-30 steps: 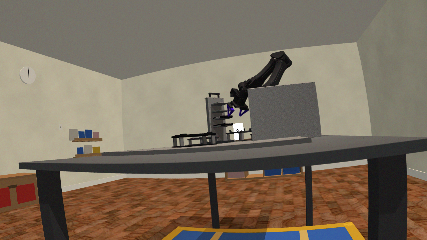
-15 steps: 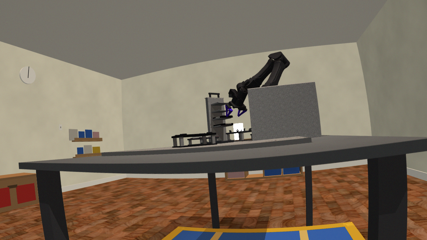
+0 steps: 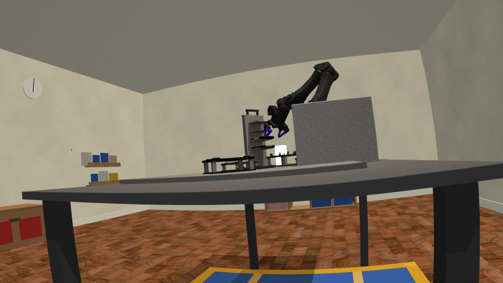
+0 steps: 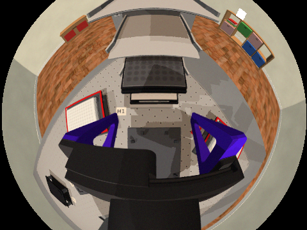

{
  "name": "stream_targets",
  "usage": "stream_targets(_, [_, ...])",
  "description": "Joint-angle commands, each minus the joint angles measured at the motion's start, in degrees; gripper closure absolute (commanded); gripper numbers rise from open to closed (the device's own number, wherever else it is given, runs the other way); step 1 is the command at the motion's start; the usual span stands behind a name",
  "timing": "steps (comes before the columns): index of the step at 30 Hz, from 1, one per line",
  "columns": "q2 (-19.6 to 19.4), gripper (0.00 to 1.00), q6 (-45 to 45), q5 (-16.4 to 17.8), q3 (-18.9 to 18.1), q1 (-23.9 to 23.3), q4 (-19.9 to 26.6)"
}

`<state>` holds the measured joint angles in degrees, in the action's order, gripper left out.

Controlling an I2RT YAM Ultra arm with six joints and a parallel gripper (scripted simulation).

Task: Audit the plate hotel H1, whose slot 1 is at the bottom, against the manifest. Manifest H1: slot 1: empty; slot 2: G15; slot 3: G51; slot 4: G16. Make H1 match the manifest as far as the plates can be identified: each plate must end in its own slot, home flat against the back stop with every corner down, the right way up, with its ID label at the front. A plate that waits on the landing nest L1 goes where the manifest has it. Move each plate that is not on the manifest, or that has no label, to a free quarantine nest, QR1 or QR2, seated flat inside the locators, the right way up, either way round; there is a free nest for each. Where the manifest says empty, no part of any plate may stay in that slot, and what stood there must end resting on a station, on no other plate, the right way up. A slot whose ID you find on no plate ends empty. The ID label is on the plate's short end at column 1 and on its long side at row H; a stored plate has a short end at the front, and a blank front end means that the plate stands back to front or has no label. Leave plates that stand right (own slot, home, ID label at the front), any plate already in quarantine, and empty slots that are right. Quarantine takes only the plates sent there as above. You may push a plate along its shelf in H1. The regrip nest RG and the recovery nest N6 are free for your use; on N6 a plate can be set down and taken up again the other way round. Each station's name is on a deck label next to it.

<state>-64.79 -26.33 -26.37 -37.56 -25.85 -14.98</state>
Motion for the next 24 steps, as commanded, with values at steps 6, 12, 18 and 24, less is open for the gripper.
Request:
stream_targets(6, [-1.8, 0.0, -0.07, 0.38, -2.47, 0.04, -0.03])
stream_targets(12, [-3.42, 0.0, -0.09, 0.43, -4.28, -0.01, 0.15])
stream_targets(18, [-4.48, 0.0, -0.09, 0.46, -5.5, -0.04, 0.3])
stream_targets(24, [-6.05, 0.0, -0.11, 0.51, -7.36, -0.08, 0.57])
